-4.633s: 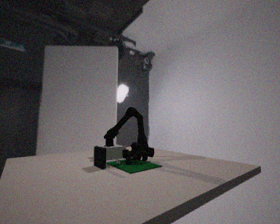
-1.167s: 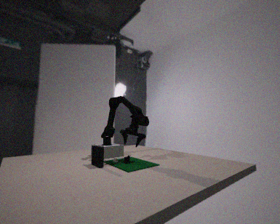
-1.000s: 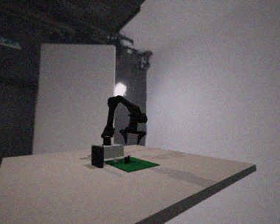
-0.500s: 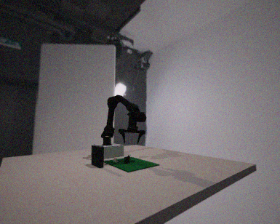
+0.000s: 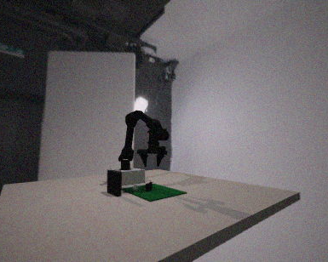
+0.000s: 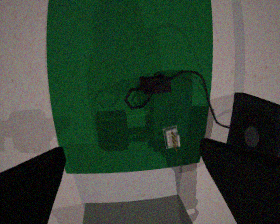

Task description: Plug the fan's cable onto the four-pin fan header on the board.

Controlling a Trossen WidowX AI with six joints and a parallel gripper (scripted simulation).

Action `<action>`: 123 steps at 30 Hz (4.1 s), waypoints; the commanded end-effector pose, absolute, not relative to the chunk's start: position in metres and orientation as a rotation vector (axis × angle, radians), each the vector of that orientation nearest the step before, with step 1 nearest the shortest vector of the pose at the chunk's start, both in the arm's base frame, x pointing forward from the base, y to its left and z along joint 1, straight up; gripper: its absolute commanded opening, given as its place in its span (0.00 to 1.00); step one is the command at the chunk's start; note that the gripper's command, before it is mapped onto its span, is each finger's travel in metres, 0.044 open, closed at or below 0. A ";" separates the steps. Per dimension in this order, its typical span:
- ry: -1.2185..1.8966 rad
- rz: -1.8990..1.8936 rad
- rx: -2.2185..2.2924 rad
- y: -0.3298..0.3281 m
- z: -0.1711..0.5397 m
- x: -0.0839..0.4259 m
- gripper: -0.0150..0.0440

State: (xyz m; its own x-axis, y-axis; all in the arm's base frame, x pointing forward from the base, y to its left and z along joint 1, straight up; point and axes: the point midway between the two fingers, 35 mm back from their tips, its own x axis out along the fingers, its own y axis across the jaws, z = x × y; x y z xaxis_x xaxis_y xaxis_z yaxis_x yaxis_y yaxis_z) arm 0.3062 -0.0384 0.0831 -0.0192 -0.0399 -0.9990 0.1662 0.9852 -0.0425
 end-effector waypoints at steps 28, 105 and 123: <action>1.238 1.131 -1.159 -0.090 0.116 0.323 1.00; 1.238 1.131 -1.159 -0.090 -0.034 0.325 1.00; 1.240 1.124 -1.161 -0.091 -0.032 0.327 0.25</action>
